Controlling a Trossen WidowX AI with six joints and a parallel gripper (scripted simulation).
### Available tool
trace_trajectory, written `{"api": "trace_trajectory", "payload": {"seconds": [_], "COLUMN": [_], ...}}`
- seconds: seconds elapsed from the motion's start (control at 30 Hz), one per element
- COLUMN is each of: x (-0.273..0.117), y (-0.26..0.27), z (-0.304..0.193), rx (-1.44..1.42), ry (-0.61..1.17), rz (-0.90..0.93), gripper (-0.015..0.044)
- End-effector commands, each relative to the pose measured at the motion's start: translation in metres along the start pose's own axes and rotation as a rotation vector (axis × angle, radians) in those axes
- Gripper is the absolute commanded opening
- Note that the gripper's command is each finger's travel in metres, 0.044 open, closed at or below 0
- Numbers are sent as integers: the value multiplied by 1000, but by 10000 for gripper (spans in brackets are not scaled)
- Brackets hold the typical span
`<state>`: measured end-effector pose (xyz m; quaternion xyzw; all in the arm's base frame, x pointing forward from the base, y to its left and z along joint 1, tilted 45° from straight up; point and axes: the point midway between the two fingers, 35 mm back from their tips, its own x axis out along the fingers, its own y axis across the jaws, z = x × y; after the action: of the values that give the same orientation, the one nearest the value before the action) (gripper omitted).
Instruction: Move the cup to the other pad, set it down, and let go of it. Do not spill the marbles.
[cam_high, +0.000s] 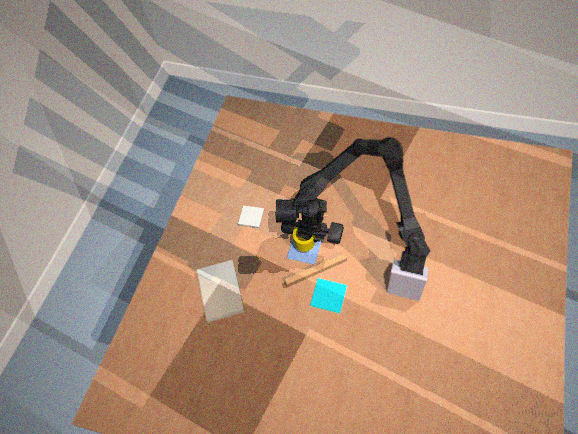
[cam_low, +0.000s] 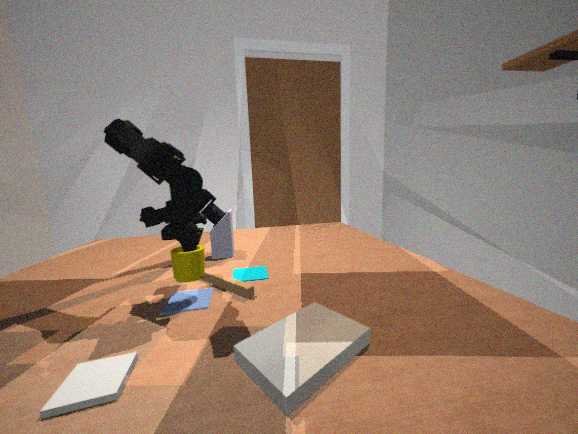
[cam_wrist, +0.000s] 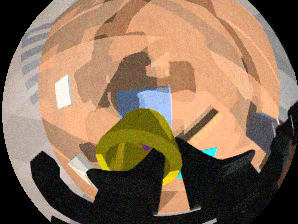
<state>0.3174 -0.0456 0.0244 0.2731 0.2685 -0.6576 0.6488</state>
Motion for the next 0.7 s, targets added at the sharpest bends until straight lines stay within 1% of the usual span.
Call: {"api": "trace_trajectory", "payload": {"seconds": [0.0,0.67], "x": [0,-5], "y": [-1,-32], "z": [-1,-44], "rx": [-3,8], "ry": [0,7], "rz": [0,-1], "gripper": [0,0]}}
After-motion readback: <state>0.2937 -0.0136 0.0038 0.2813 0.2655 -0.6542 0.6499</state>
